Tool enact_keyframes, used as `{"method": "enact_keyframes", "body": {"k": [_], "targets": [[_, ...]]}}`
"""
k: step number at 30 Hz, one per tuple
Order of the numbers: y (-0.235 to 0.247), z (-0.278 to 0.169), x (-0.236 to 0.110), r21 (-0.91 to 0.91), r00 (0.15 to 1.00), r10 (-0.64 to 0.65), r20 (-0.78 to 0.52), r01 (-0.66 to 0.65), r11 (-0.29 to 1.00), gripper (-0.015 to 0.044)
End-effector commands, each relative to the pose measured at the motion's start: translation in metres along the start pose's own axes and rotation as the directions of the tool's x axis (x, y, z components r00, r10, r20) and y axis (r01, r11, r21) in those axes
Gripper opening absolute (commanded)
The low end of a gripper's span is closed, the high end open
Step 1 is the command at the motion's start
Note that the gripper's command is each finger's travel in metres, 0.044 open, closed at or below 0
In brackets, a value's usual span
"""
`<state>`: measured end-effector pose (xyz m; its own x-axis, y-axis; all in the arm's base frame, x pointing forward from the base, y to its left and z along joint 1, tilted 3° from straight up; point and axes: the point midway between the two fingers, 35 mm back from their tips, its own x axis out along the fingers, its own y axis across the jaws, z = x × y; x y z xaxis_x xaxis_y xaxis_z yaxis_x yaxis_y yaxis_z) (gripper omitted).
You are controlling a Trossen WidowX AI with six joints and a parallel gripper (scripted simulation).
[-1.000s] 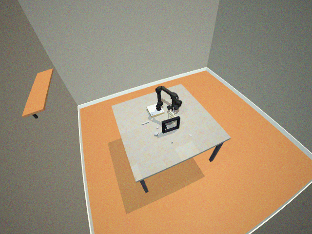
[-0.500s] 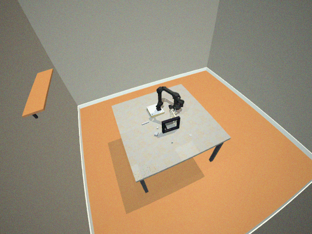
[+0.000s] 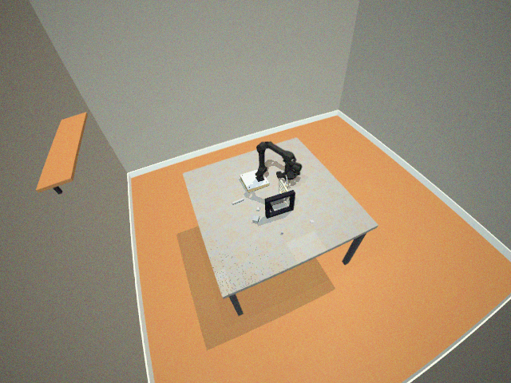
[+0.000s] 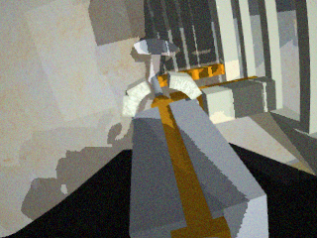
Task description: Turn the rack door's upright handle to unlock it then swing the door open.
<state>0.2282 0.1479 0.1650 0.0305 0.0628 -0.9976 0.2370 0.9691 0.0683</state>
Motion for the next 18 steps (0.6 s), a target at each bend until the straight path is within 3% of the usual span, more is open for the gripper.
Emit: {"method": "enact_keyframes", "body": {"k": [1,3,18], "targets": [[0.000,0.000,0.000,0.007,1.000,-0.002,0.000,0.002,1.000,0.0252],[0.000,0.000,0.000,0.007,1.000,-0.002,0.000,0.002,1.000,0.0288],[0.001,0.001,-0.017,0.007,1.000,0.006,0.008,-0.006,1.000,0.0288]]}}
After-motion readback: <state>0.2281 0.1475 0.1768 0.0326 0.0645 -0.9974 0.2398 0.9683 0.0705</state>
